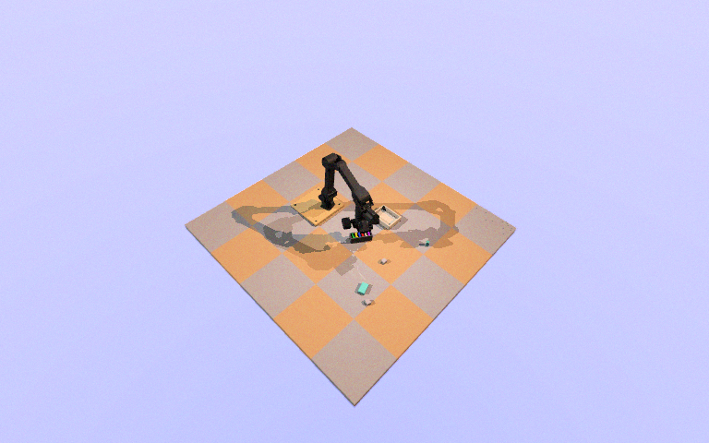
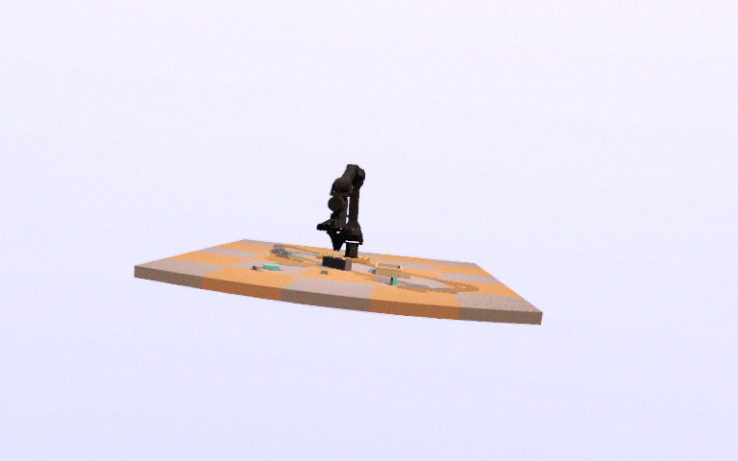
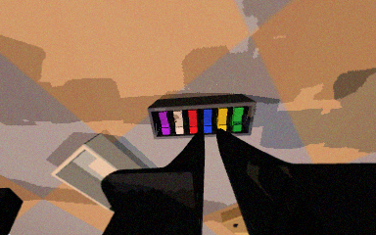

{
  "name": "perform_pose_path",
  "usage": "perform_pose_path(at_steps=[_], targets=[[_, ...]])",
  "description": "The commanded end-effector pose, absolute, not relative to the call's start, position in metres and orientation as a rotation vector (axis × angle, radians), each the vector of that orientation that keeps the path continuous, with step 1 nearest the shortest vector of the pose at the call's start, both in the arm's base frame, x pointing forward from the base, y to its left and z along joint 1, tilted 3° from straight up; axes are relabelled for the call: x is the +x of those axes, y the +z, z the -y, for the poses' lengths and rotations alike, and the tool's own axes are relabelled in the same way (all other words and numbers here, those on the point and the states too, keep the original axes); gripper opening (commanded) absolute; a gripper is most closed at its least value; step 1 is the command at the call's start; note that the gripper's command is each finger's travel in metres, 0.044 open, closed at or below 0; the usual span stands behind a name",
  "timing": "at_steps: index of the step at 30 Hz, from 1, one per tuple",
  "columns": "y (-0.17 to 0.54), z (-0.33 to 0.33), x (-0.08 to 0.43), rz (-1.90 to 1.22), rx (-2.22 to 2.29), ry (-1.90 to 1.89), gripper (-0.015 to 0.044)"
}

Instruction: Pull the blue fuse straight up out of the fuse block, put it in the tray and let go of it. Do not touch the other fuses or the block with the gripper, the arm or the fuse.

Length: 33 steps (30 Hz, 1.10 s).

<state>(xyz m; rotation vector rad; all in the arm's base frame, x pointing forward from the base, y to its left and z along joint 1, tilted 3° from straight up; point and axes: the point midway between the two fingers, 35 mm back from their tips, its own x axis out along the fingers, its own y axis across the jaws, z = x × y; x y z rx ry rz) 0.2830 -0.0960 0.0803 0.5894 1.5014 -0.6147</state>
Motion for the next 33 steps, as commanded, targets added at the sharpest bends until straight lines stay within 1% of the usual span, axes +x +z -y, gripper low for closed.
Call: perform_pose_path(at_steps=[1, 33], targets=[[0.075, 0.096, 0.283, -1.501, 0.591, -0.622, 0.0060], [0.057, 0.096, 0.281, -1.502, 0.591, -0.622, 0.0060]])
